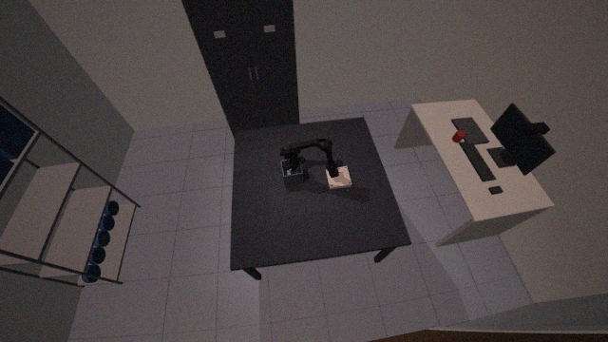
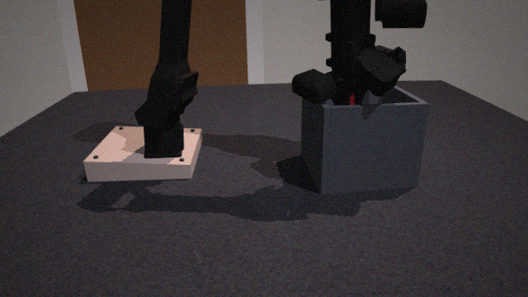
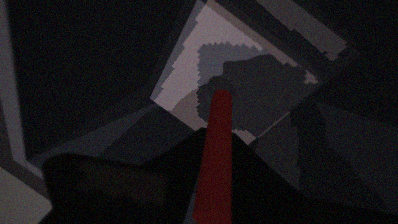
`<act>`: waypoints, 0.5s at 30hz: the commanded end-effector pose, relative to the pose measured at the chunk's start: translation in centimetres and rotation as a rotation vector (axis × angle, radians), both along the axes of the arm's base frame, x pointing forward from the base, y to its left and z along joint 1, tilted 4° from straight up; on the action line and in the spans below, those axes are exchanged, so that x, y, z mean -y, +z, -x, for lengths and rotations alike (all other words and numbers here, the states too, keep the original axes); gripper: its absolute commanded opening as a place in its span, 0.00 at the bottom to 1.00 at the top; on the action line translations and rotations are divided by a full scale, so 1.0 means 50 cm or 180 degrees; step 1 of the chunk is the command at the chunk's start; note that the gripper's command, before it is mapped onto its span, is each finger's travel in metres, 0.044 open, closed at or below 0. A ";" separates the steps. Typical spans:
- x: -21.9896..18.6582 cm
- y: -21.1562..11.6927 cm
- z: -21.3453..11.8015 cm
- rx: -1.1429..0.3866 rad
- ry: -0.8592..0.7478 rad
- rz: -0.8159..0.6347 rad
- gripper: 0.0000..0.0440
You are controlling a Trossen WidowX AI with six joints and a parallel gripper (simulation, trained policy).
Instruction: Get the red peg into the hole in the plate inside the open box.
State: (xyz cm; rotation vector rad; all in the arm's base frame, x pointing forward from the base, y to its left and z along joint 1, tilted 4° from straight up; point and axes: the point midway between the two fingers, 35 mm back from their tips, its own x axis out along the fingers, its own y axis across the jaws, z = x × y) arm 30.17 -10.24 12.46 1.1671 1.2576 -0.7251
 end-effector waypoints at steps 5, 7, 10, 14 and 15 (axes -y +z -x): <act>-0.008 -0.046 -0.011 -0.0041 0.0189 -0.0005 0.01; -0.009 -0.056 -0.012 -0.0052 0.0228 0.0001 0.01; -0.011 -0.070 -0.011 -0.0076 0.0284 0.0002 0.02; -0.015 -0.089 -0.009 -0.0112 0.0350 -0.0004 0.03; -0.016 -0.094 -0.009 -0.0122 0.0366 -0.0006 0.03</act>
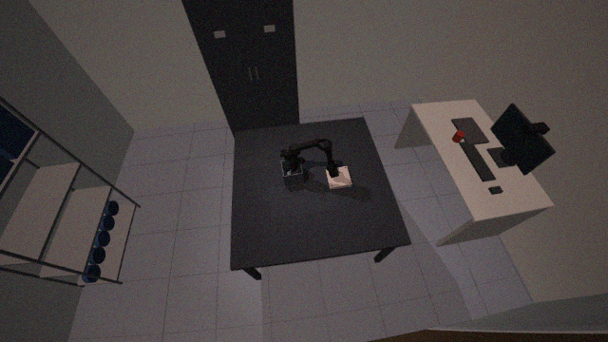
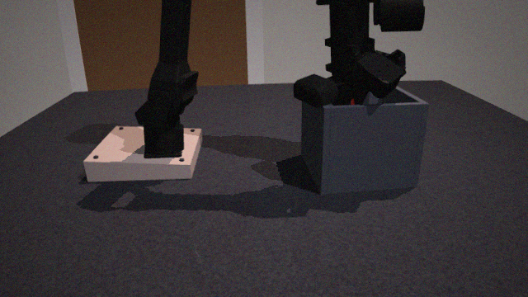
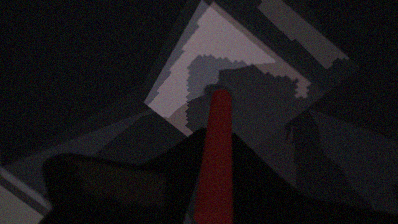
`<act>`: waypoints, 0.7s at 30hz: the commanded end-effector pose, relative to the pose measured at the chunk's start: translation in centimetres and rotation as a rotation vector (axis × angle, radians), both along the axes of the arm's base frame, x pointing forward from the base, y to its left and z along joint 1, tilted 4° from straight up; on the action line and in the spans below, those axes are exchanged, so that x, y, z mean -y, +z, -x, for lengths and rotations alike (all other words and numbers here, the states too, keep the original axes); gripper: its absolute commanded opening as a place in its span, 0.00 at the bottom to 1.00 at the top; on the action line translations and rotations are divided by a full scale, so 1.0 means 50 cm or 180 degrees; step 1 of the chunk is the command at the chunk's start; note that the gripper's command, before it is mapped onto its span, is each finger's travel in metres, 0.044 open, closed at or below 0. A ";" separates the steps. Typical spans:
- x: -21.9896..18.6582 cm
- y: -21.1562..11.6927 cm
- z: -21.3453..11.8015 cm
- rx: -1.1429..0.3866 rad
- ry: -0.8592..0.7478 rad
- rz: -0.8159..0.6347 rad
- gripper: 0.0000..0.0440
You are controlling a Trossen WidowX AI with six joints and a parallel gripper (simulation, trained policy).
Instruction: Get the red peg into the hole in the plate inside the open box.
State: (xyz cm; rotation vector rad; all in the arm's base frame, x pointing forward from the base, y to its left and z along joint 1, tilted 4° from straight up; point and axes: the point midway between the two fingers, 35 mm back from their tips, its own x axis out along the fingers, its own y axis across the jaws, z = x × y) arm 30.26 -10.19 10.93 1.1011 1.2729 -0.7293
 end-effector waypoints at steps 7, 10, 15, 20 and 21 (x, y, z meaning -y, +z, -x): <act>-0.021 -0.096 0.000 -0.0149 0.0332 -0.0162 0.06; -0.023 -0.110 0.005 -0.0197 0.0365 -0.0175 0.09; -0.027 -0.132 0.014 -0.0268 0.0414 -0.0200 0.12; -0.032 -0.152 0.026 -0.0357 0.0455 -0.0226 0.17; -0.032 -0.153 0.026 -0.0360 0.0456 -0.0227 0.19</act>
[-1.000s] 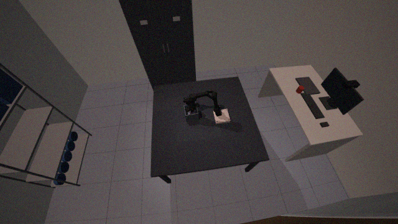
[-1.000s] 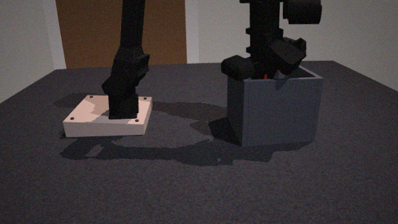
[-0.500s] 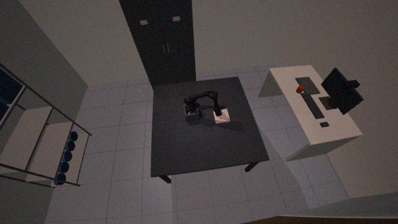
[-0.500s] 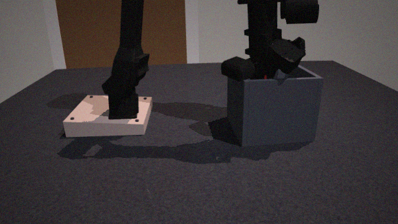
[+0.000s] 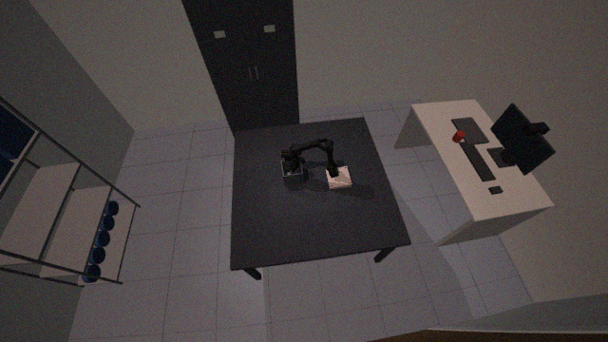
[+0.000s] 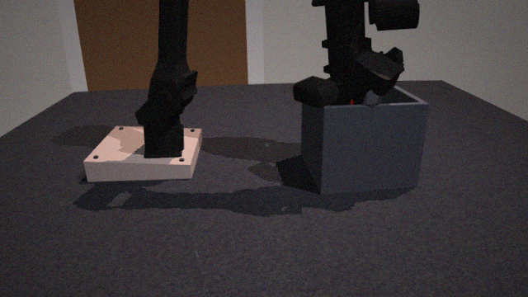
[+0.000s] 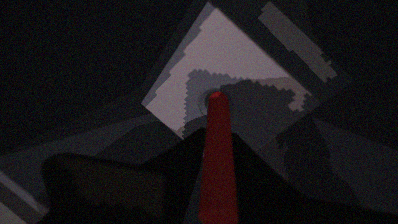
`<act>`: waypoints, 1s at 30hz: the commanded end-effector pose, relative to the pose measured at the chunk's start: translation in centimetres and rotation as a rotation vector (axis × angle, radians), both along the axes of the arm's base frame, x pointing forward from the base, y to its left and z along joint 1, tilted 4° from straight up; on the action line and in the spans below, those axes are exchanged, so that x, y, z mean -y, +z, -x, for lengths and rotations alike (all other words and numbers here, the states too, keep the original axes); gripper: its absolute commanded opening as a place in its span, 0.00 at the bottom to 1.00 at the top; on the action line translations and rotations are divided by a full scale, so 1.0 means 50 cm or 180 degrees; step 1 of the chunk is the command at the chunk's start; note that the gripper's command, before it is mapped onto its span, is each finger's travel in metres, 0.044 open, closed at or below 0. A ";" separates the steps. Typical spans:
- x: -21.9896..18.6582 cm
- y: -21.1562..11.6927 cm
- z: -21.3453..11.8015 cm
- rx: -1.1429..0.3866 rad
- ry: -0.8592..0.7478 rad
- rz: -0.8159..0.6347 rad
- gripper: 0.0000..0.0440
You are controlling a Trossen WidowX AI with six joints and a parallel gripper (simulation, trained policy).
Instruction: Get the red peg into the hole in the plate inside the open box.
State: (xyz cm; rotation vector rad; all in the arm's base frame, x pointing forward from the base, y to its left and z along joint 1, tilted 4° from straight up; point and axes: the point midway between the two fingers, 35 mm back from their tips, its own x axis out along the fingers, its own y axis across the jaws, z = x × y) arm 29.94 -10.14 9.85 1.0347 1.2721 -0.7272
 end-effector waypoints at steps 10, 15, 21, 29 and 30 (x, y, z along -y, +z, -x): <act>-0.025 -0.129 0.019 -0.0378 0.0253 -0.0416 0.40; -0.025 -0.129 0.019 -0.0378 0.0253 -0.0416 0.41; -0.025 -0.128 0.019 -0.0378 0.0253 -0.0416 0.42; -0.025 -0.128 0.019 -0.0378 0.0253 -0.0416 0.44; -0.025 -0.127 0.019 -0.0378 0.0253 -0.0416 0.44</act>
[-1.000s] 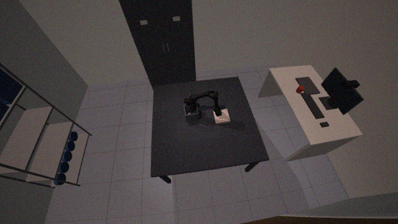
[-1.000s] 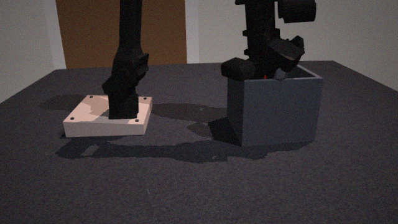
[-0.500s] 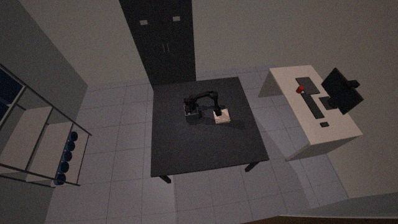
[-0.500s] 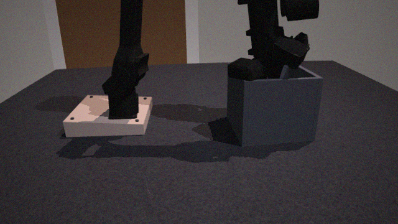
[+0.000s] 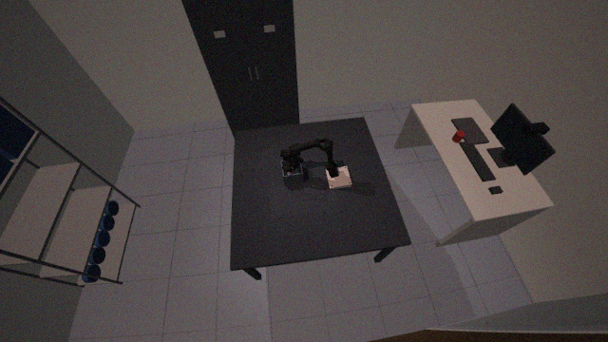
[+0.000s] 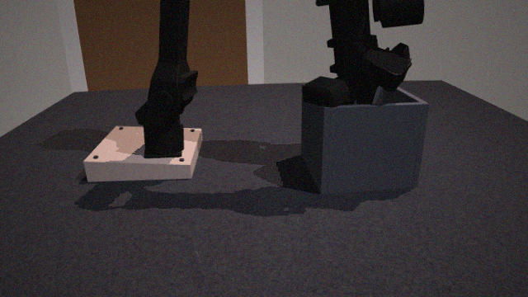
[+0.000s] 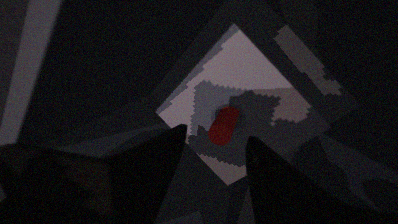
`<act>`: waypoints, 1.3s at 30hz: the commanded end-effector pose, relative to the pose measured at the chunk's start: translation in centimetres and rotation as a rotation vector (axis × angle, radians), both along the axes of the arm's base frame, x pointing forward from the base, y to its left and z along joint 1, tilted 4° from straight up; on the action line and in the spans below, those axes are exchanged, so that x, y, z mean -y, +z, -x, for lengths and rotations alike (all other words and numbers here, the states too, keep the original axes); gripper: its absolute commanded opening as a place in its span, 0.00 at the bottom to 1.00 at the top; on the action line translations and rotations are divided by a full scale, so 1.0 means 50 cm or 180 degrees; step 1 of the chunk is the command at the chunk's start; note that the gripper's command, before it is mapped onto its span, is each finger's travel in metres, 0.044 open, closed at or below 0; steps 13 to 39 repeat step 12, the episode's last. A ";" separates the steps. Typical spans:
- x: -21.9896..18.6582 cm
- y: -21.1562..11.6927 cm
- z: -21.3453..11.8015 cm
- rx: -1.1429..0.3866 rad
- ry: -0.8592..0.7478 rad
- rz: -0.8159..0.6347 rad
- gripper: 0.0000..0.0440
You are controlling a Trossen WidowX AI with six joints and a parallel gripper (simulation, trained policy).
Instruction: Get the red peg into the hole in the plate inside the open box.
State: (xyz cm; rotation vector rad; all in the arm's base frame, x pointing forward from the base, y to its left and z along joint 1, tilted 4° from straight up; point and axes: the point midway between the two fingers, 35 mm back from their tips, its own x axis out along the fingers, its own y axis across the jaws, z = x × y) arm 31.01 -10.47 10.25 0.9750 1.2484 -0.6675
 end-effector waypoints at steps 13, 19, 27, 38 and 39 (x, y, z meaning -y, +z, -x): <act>-0.031 -0.134 0.040 -0.0535 0.0046 -0.0492 0.47; -0.031 -0.134 0.040 -0.0535 0.0046 -0.0492 0.47; -0.031 -0.134 0.040 -0.0535 0.0046 -0.0492 0.47; -0.031 -0.134 0.040 -0.0535 0.0046 -0.0492 0.47; -0.031 -0.134 0.040 -0.0535 0.0046 -0.0492 0.47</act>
